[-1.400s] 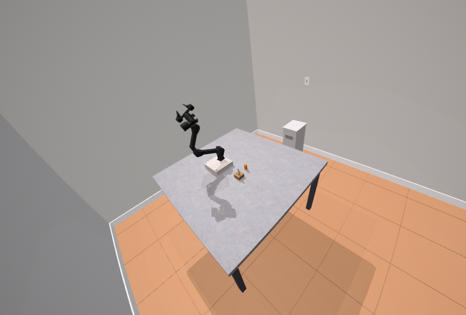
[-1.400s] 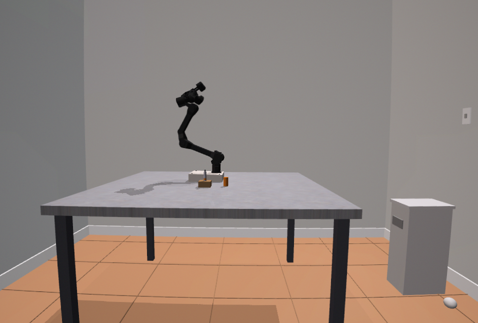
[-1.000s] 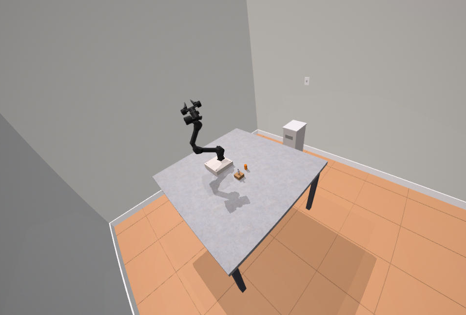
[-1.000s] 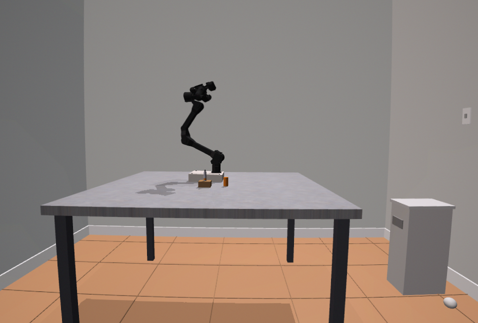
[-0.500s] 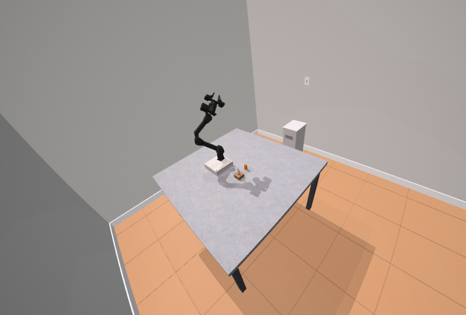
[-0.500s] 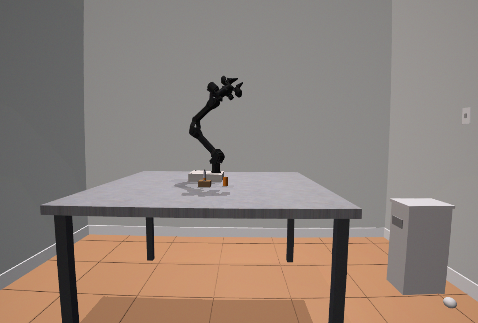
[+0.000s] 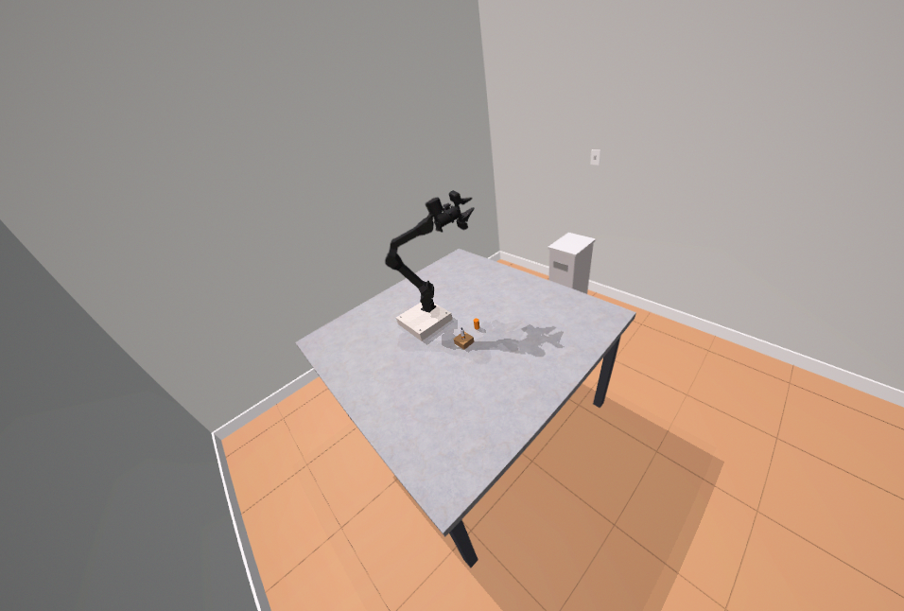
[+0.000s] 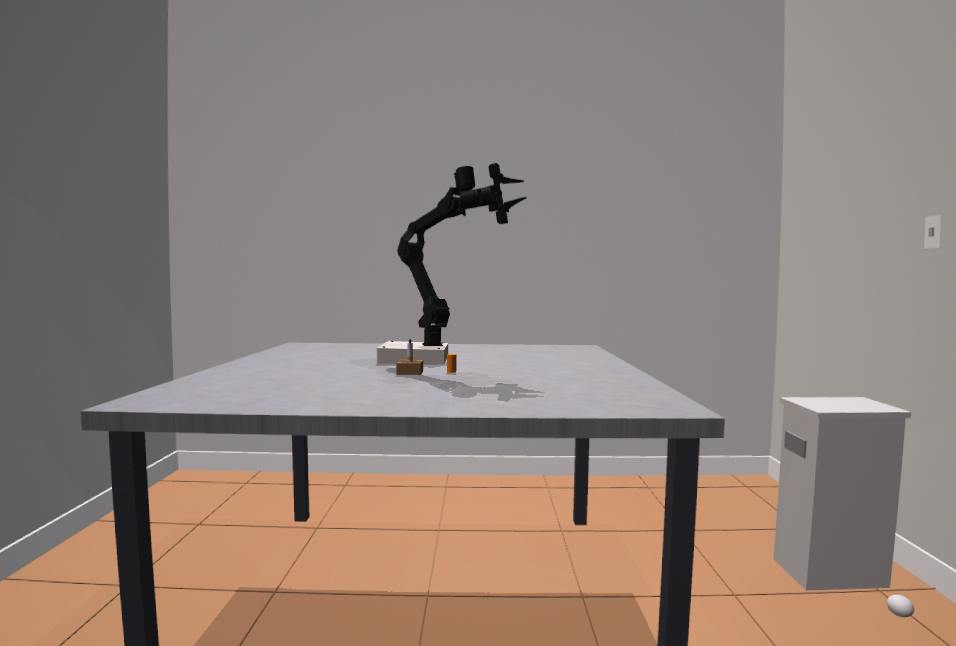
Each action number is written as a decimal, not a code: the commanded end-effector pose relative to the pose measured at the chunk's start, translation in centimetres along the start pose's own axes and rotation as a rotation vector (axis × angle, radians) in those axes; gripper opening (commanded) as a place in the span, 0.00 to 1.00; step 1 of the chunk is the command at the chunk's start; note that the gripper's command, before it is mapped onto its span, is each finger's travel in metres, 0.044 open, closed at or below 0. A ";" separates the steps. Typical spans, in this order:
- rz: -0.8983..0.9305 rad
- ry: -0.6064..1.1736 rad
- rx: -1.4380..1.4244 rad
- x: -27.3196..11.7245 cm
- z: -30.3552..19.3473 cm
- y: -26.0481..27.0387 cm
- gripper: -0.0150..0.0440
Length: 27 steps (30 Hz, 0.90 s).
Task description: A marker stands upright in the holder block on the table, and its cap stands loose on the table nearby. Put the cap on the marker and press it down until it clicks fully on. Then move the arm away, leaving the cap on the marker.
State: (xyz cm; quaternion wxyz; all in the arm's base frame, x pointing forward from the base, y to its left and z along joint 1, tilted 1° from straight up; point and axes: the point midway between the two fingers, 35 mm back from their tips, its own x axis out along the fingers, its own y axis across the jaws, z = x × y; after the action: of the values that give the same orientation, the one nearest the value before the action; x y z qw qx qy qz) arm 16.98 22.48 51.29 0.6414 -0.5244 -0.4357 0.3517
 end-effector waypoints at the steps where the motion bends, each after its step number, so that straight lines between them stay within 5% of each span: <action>1: 0.164 0.186 0.165 1.3 -5.7 5.2 0.66; 13: 0.547 0.723 0.609 -2.9 -18.4 19.3 0.66; 27: 0.992 1.460 1.169 -18.8 -23.7 33.4 0.66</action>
State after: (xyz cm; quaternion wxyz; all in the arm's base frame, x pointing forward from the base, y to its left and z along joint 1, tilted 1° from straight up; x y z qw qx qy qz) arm 34.00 7.19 17.29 0.7259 -0.3899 0.4378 0.3598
